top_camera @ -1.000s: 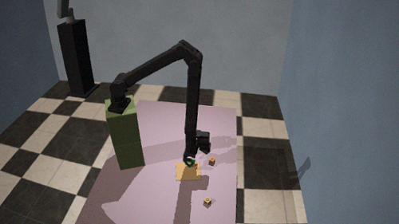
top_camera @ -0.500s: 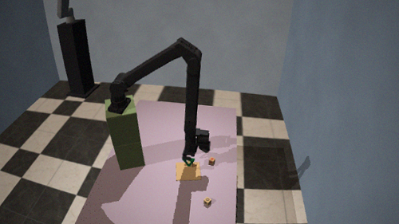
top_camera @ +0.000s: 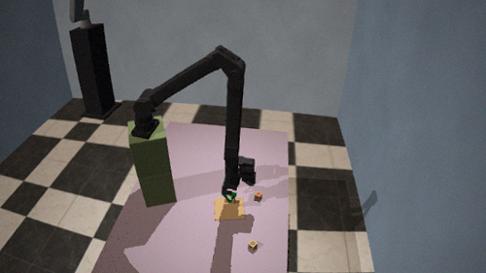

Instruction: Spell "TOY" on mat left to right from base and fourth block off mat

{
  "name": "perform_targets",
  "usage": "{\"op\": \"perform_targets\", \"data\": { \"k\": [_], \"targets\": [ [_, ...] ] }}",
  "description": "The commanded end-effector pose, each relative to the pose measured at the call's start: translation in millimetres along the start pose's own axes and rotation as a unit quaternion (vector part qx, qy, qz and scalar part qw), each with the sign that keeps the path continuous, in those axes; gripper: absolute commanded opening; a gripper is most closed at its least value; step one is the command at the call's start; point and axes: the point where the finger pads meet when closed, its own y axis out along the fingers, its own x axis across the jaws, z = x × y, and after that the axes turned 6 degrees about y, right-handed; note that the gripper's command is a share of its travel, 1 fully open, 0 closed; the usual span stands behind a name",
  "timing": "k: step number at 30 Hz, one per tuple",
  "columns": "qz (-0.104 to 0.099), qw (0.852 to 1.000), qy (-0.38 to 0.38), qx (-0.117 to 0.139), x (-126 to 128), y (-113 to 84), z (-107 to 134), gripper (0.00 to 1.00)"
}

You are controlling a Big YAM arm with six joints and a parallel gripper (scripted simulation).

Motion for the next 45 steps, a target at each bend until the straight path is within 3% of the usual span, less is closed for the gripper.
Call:
{"op": "perform_targets", "data": {
  "k": [1,5,6,7,20,22,23,26,42,45],
  "targets": [
    [-0.002,1.000,-0.002,-0.008,7,-13.5,-7,0.96],
    [-0.002,1.000,-0.002,-0.008,7,-16.4,-7,0.96],
    [0.001,1.000,-0.003,0.004,6,-10.3,4,0.96],
    [-0.002,1.000,-0.002,-0.008,7,-20.4,-7,0.96],
    [-0.002,1.000,-0.002,-0.008,7,-51.8,-6,0.96],
    [-0.002,1.000,-0.002,-0.008,7,-51.8,-6,0.96],
    [0.003,1.000,-0.004,0.012,4,-39.6,11,0.96],
    [0.003,1.000,-0.003,0.012,4,-41.8,11,0.96],
    [0.001,1.000,-0.011,0.004,6,-42.4,2,1.00],
    [0.001,1.000,-0.017,0.005,-6,-40.5,-7,1.00]
  ]
}}
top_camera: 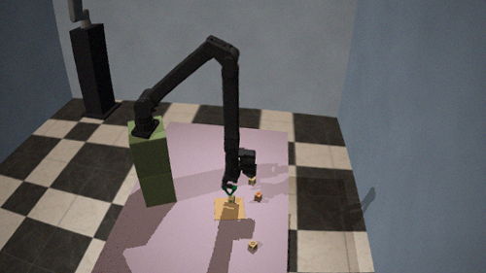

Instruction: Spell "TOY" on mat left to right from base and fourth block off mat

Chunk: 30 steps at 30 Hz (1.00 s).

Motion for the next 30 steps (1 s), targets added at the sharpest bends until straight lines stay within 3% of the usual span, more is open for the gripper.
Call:
{"op": "perform_targets", "data": {
  "k": [1,5,9,11,17,23,26,28,29,30],
  "targets": [
    [0.000,1.000,-0.021,0.004,-9,5.2,-11,1.00],
    [-0.002,0.996,-0.088,0.002,-31,9.0,-40,1.00],
    [-0.002,0.982,-0.191,0.000,-72,12.5,-82,1.00],
    [-0.002,0.982,-0.191,0.000,-72,12.5,-82,1.00],
    [0.002,0.946,-0.325,-0.008,-159,11.7,-140,1.00],
    [0.007,0.907,-0.421,-0.012,-227,6.7,-167,1.00],
    [0.006,0.886,-0.464,-0.009,-241,5.3,-171,1.00],
    [0.006,0.886,-0.464,-0.009,-241,5.3,-171,1.00],
    [0.003,0.869,-0.494,-0.007,-229,4.6,-175,1.00],
    [0.004,0.869,-0.495,-0.007,-230,4.5,-175,1.00]
  ]
}}
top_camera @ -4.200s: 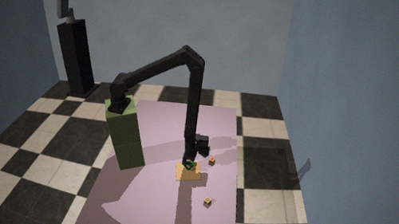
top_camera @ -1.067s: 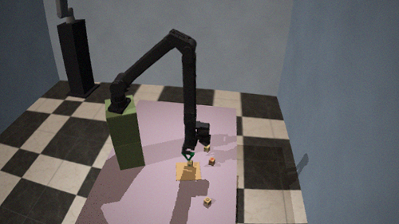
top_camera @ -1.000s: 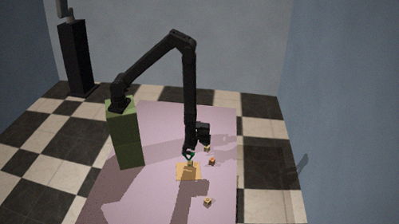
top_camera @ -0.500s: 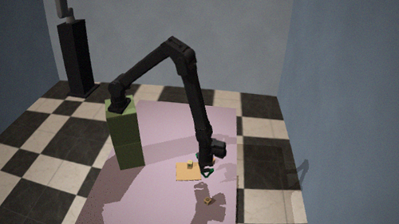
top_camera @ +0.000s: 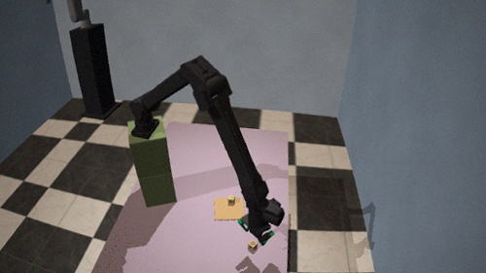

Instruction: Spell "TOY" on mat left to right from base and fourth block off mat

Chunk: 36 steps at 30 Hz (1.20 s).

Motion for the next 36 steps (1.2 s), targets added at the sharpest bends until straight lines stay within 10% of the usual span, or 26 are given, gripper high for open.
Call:
{"op": "perform_targets", "data": {
  "k": [1,2,36],
  "targets": [
    [-0.021,0.995,-0.096,0.002,13,10.4,-21,1.00],
    [-0.021,0.995,-0.096,0.003,13,10.4,-20,0.64],
    [-0.021,0.996,-0.086,0.004,10,11.2,-10,0.64]
  ]
}}
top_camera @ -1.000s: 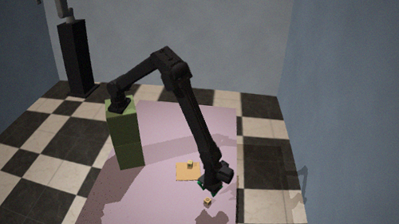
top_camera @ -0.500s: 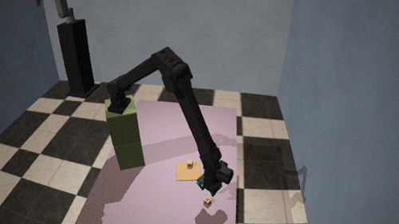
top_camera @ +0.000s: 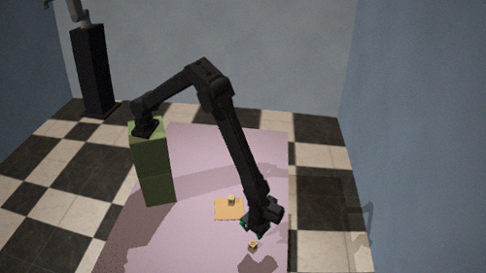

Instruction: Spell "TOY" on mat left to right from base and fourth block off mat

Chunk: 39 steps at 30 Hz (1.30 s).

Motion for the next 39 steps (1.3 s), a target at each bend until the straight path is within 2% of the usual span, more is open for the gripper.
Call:
{"op": "perform_targets", "data": {
  "k": [1,16,39],
  "targets": [
    [0.005,1.000,-0.001,-0.002,-12,0.2,1,0.64],
    [0.015,1.000,-0.001,-0.005,-19,5.3,0,0.64],
    [0.015,1.000,0.001,-0.005,-19,36.6,2,0.64]
  ]
}}
